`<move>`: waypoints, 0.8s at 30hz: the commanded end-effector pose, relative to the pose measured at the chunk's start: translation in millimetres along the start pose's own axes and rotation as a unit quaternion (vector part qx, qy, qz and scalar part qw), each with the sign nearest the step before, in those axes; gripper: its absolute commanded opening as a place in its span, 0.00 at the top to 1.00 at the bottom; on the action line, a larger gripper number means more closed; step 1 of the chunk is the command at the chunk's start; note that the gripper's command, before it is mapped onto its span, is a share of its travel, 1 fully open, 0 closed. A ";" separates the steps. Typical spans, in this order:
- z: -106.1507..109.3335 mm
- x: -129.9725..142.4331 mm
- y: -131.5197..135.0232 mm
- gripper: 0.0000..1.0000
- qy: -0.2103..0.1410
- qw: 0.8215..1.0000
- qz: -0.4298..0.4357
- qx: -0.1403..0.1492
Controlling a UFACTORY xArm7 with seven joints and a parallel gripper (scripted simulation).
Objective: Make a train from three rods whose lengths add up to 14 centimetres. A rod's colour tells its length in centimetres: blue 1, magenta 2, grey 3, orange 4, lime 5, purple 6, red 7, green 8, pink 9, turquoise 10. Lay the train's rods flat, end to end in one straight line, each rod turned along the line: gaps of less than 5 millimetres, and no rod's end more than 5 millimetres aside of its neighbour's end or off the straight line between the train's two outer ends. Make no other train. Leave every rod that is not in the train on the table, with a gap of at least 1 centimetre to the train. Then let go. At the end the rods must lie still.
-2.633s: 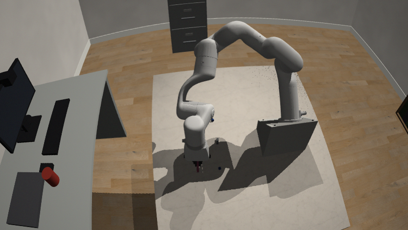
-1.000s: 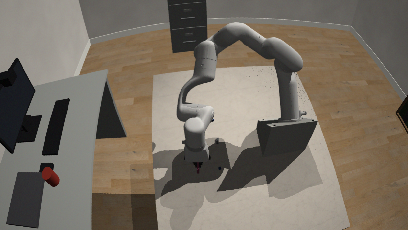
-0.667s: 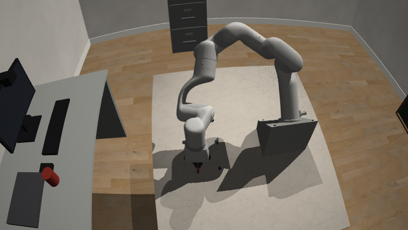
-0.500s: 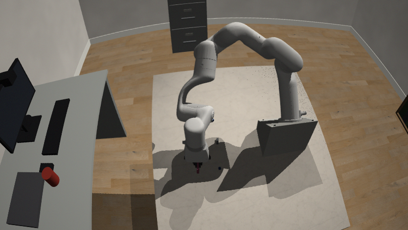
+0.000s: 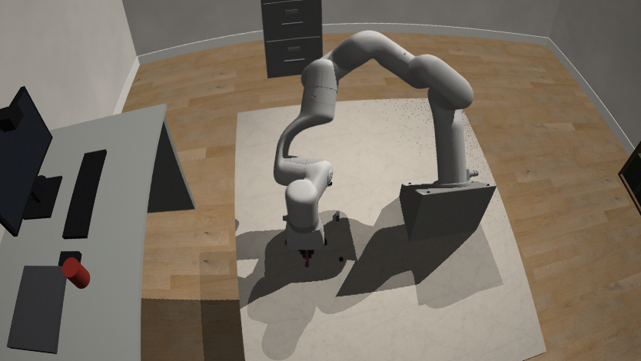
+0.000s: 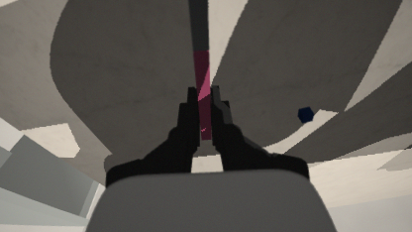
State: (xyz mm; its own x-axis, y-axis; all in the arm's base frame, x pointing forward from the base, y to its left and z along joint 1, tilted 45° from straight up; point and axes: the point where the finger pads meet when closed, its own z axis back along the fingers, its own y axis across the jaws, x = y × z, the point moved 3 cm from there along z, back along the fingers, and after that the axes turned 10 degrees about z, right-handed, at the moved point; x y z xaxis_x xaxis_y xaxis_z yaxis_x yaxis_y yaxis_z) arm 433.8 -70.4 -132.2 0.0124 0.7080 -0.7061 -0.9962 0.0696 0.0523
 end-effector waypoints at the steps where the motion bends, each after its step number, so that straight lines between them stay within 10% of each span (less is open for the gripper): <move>1: 2.2 1.1 -1.3 0.92 -0.001 1.000 0.000 -0.002; 24: 2.9 1.1 -1.3 0.76 -0.001 1.000 0.000 -0.002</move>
State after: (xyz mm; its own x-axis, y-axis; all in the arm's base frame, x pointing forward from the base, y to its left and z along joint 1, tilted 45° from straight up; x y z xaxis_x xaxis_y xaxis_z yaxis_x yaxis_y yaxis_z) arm 433.8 -70.4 -132.1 0.0124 0.7080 -0.7061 -0.9962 0.0696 0.0523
